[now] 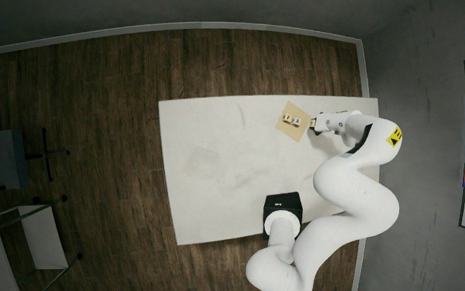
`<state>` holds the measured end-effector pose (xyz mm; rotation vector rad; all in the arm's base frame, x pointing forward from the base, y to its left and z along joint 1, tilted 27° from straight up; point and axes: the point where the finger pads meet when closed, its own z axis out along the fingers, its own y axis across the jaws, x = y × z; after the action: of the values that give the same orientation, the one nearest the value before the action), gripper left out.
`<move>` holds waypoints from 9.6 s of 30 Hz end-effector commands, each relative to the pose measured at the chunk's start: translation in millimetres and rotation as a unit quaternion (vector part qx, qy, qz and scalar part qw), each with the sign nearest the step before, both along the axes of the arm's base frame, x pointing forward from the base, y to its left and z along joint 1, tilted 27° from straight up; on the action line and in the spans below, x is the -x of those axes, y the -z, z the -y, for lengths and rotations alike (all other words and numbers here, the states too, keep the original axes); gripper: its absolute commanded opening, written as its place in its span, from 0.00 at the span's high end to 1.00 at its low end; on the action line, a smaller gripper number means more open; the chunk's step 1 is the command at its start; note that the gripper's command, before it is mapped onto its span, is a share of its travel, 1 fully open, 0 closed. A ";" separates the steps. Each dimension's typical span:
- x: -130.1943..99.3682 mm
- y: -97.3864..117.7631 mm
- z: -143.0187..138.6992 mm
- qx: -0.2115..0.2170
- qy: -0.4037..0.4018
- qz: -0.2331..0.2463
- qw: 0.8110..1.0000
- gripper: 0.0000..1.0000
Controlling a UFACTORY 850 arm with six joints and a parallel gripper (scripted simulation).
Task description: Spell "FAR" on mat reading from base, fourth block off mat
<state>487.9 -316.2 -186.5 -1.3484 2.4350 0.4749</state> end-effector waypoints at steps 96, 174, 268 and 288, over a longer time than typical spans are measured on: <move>-15.8 85.1 -39.4 0.000 0.001 -0.001 1.000 0.59; -16.3 88.5 -41.0 0.000 0.001 -0.001 1.000 0.59; -3.8 -11.0 7.0 0.000 0.001 -0.001 1.000 0.00; 3.4 -68.2 34.6 0.000 0.001 -0.001 1.000 0.00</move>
<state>484.6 -348.2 -123.0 -1.3469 2.4367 0.4777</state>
